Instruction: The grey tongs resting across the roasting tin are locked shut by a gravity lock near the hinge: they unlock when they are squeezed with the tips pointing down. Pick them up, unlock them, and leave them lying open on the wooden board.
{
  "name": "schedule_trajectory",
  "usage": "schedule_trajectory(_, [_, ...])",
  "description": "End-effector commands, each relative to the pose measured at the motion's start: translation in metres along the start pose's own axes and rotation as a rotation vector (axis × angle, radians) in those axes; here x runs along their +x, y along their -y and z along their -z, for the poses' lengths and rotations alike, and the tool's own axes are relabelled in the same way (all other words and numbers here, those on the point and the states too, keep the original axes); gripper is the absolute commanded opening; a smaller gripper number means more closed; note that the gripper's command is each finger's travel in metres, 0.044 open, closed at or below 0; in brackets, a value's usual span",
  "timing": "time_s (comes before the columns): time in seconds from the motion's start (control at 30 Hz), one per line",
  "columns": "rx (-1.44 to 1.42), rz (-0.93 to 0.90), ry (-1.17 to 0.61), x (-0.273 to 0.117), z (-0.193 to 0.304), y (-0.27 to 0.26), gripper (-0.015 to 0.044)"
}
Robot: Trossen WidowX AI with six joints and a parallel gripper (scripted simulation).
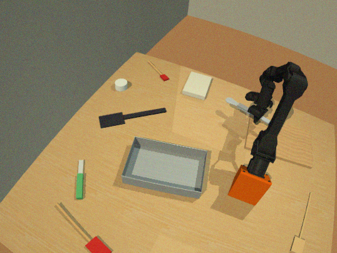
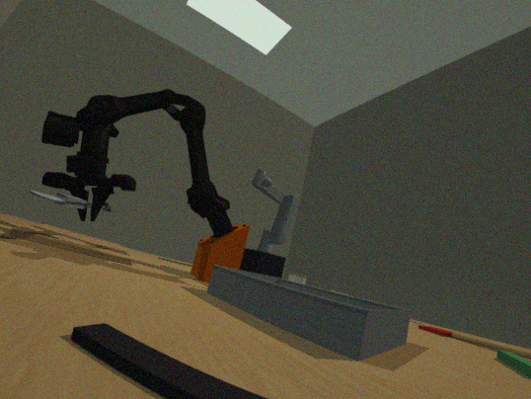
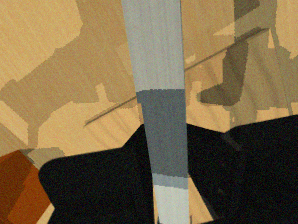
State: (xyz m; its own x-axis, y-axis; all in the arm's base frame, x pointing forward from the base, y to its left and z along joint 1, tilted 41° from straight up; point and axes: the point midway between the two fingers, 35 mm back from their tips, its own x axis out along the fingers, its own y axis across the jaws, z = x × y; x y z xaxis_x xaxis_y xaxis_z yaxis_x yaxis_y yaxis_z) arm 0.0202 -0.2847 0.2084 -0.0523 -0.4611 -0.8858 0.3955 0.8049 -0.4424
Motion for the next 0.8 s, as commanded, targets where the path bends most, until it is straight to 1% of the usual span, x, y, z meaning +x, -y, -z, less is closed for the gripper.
schedule_trajectory(0.0, [-0.028,0.015,0.025,-0.006,0.011,0.007,-0.0150])
schedule_trajectory(0.77, [-0.201,0.102,0.063,-0.027,0.082,0.035,-0.0150])
